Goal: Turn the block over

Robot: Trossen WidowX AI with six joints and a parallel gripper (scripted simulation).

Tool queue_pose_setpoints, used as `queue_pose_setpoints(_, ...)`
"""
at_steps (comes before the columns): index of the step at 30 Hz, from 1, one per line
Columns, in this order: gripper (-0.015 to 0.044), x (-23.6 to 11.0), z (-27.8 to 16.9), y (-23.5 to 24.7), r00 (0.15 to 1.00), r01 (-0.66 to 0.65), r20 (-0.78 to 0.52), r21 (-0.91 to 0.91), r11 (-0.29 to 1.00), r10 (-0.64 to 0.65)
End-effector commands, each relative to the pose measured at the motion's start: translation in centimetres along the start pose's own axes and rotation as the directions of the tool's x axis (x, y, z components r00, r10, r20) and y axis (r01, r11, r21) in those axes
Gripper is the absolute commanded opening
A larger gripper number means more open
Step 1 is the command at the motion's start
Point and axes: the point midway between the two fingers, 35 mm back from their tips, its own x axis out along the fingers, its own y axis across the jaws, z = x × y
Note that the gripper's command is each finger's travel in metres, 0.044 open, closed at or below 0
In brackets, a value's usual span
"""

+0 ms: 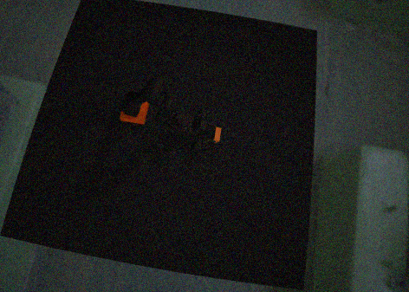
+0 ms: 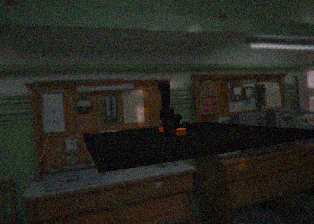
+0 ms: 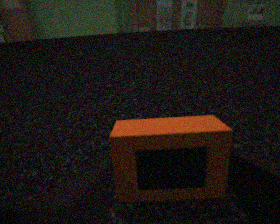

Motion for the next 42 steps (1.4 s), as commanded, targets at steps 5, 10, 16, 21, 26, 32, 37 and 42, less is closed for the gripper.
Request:
queue_pose_setpoints(5, 0.044, 0.0, 0.1, 0.1, 1.0, -0.005, 0.003, 0.003, 1.0, 0.005)
queue_pose_setpoints(10, 0.044, 0.0, 0.1, 0.1, 1.0, -0.005, 0.003, 0.003, 1.0, 0.005)
queue_pose_setpoints(16, 0.044, 0.0, 0.1, 0.1, 1.0, -0.005, 0.003, 0.003, 1.0, 0.005)
queue_pose_setpoints(21, 0.044, 0.0, 0.1, 0.1, 1.0, -0.005, 0.003, 0.003, 1.0, 0.005)
queue_pose_setpoints(26, 0.044, 0.0, 0.1, 0.1, 1.0, -0.005, 0.003, 0.003, 1.0, 0.005)
queue_pose_setpoints(32, 0.044, 0.0, 0.1, 0.1, 1.0, -0.005, 0.003, 0.003, 1.0, 0.005)
queue_pose_setpoints(37, 0.044, 0.0, 0.1, 0.1, 1.0, -0.005, 0.003, 0.003, 1.0, 0.005)
queue_pose_setpoints(42, 0.044, 1.2, 0.6, -0.2, 0.993, -0.004, -0.12, 0.012, 1.0, 0.005)
